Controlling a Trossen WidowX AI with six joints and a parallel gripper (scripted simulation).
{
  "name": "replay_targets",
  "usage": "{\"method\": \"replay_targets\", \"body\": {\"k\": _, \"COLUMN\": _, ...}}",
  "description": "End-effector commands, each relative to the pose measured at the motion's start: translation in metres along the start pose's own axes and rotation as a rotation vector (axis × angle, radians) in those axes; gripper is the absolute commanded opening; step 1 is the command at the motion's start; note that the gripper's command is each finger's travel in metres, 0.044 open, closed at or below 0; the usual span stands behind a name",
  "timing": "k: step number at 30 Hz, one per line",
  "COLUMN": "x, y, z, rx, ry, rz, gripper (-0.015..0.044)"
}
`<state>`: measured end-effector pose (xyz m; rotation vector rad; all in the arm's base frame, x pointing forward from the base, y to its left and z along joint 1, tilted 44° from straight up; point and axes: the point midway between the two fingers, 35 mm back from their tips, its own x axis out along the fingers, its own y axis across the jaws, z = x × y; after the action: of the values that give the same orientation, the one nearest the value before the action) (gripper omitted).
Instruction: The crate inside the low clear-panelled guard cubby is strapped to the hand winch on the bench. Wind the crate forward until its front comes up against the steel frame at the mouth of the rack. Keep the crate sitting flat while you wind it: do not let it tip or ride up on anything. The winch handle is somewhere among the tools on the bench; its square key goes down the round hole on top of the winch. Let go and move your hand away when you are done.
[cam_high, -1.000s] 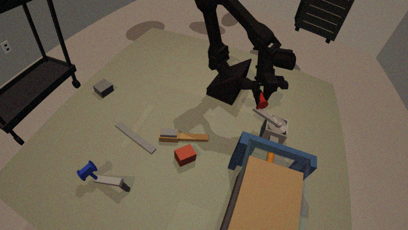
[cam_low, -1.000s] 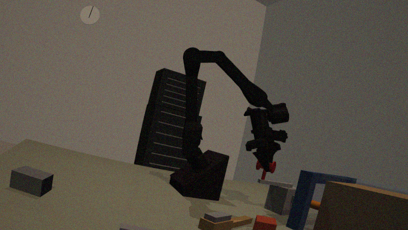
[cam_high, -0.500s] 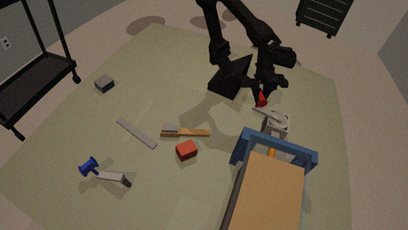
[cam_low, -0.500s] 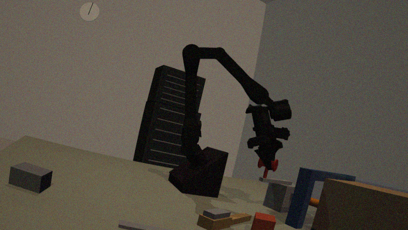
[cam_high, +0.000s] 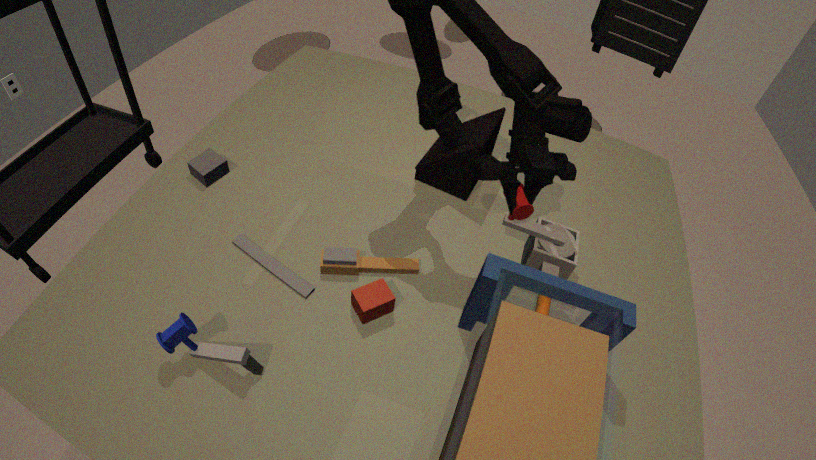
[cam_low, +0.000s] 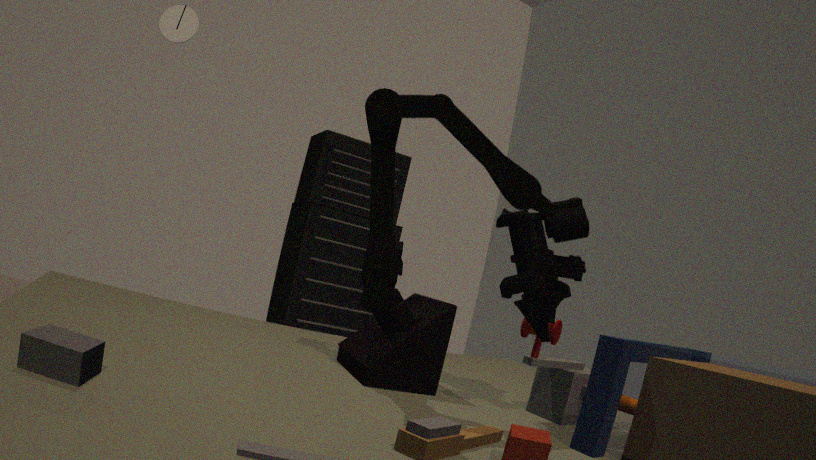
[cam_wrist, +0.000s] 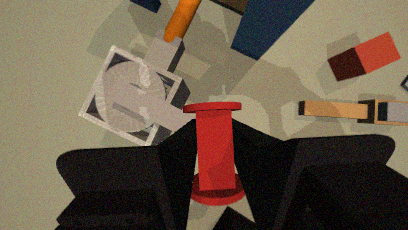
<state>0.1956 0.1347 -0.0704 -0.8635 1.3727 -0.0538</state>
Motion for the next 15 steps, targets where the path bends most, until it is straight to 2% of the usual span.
{"method": "replay_targets", "body": {"k": 1, "x": 0.004, "y": -0.003, "z": 0.007, "rx": 0.011, "ry": -0.008, "rz": -0.009, "gripper": 0.0}}
{"method": "replay_targets", "body": {"k": 15, "x": 0.009, "y": -0.008, "z": 0.02, "rx": 0.011, "ry": -0.009, "rz": -0.01, "gripper": 0.0}}
